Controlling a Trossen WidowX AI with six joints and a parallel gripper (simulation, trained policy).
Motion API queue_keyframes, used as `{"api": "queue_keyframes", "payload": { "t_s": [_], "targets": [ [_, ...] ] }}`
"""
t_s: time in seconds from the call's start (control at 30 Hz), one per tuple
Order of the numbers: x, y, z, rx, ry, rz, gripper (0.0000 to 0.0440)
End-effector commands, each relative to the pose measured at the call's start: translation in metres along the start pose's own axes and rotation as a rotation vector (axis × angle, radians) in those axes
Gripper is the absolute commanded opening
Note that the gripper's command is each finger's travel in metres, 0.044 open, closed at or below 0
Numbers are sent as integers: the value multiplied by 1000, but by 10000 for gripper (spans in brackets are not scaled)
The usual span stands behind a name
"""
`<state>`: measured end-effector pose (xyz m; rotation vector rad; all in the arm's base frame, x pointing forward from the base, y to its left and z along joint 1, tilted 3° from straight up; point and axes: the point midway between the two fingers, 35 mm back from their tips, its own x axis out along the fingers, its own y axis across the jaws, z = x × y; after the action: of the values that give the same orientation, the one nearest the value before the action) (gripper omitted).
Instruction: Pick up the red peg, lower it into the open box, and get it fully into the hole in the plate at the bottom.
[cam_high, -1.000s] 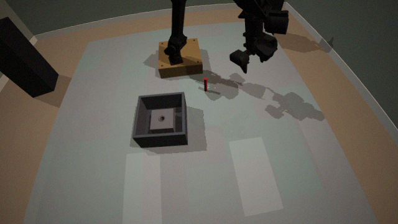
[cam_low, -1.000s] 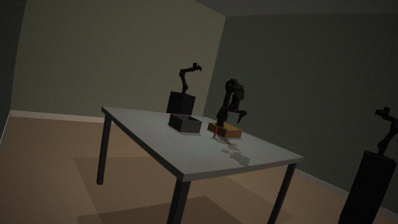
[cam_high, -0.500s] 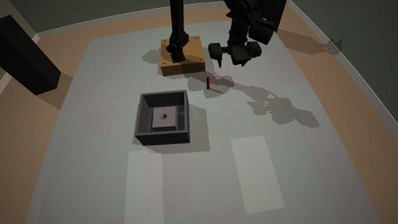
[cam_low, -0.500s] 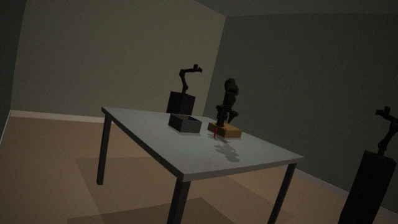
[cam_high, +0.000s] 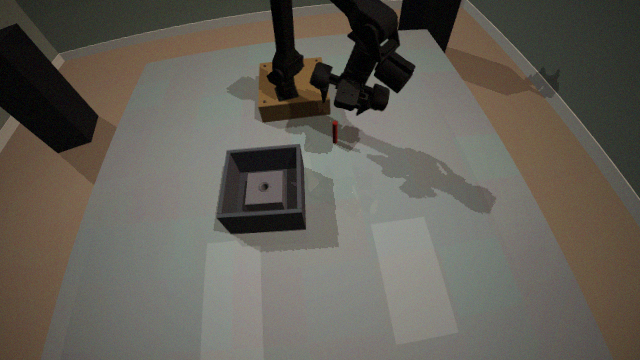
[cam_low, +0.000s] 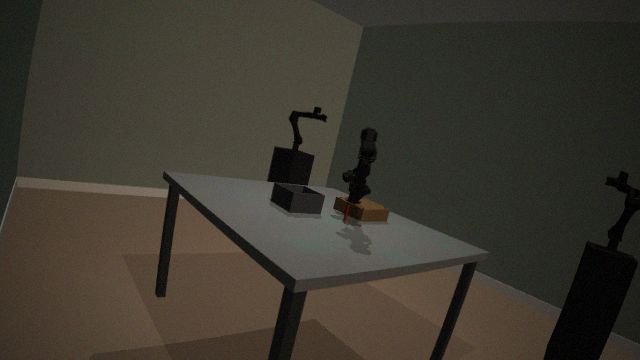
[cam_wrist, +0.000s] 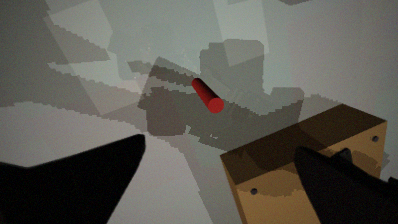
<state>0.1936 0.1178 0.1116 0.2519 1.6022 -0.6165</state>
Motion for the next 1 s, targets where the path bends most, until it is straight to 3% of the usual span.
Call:
{"api": "queue_keyframes", "payload": {
  "t_s": [0.0,0.77,0.87,0.97],
  "targets": [
    [15,-10,0,72,2,-40,440],
    [108,-3,9,163,-88,-56,437],
    [118,-3,9,162,-92,-58,398],
    [128,-3,8,163,-89,-65,322]
  ]
}}
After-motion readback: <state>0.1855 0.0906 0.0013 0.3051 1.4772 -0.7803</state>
